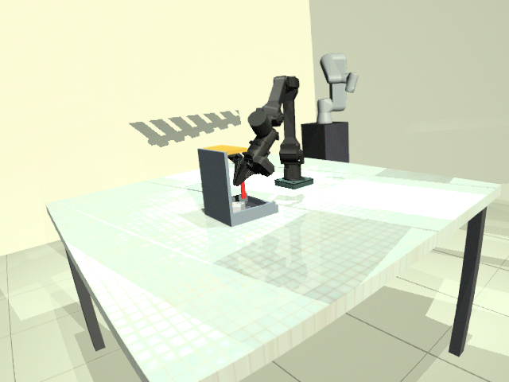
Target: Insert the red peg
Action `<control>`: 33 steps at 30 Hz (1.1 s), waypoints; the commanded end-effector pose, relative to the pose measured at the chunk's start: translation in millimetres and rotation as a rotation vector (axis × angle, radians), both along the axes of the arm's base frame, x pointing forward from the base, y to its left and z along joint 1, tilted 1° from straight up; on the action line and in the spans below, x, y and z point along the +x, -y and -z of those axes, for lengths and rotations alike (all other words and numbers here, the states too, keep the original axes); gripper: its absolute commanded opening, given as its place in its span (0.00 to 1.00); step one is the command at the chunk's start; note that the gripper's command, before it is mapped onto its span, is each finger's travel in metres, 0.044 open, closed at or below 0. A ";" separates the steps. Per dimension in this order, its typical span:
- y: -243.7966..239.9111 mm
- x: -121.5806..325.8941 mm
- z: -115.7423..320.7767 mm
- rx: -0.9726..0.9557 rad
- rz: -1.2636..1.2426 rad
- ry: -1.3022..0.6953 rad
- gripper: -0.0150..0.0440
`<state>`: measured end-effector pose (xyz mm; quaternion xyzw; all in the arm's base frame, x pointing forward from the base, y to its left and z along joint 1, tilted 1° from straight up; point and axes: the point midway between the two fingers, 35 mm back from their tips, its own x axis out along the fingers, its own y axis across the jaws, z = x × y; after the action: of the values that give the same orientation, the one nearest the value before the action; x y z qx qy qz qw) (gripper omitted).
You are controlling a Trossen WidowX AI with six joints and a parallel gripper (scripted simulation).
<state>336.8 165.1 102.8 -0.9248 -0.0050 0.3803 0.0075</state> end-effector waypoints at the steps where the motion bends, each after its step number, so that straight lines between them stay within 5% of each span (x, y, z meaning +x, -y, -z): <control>1: -0.5 3.7 -2.2 0.004 -0.006 0.005 0.25; 33: 2.7 20.2 -2.6 0.003 -0.006 0.006 0.25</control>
<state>353.9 161.0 103.0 -0.9250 -0.0047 0.3798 0.0074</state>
